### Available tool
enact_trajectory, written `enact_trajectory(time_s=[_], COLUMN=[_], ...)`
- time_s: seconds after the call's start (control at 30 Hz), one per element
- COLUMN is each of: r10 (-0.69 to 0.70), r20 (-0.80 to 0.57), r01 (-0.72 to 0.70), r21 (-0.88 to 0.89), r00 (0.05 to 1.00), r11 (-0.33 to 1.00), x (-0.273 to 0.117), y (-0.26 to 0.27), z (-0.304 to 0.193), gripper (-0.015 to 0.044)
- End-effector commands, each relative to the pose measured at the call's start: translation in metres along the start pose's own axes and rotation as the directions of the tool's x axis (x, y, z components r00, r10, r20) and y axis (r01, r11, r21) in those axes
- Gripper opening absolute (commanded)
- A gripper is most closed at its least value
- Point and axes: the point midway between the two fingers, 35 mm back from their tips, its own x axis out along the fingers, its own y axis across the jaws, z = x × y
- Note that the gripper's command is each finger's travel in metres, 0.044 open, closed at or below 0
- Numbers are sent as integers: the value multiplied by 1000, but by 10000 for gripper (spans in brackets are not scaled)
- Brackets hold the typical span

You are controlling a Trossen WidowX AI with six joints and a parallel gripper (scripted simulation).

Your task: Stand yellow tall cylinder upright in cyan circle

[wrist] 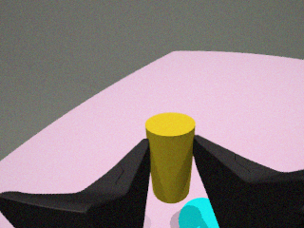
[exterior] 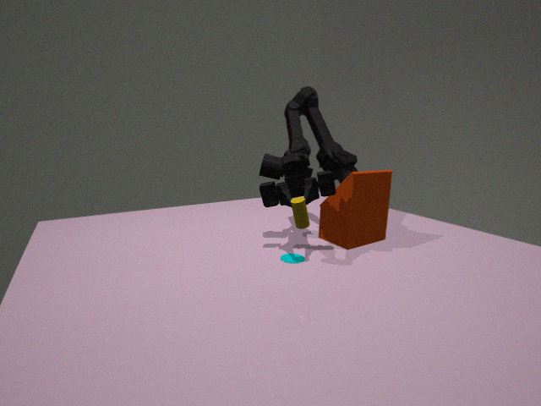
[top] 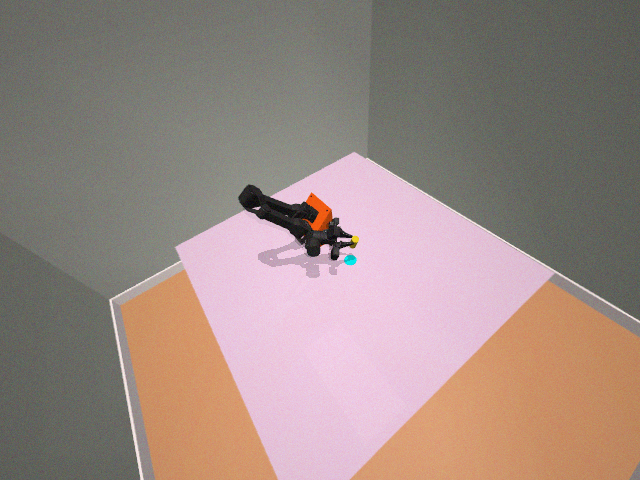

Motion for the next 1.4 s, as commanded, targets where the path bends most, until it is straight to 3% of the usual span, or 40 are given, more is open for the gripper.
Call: enact_trajectory(time_s=[0.0,1.37], r10=[-15,-128], r20=[31,211], r01=[16,169], r21=[-27,-185], r00=[999,969], r11=[1000,968], x=[-3,-25], y=[0,1], z=[2,12], gripper=[105,105])
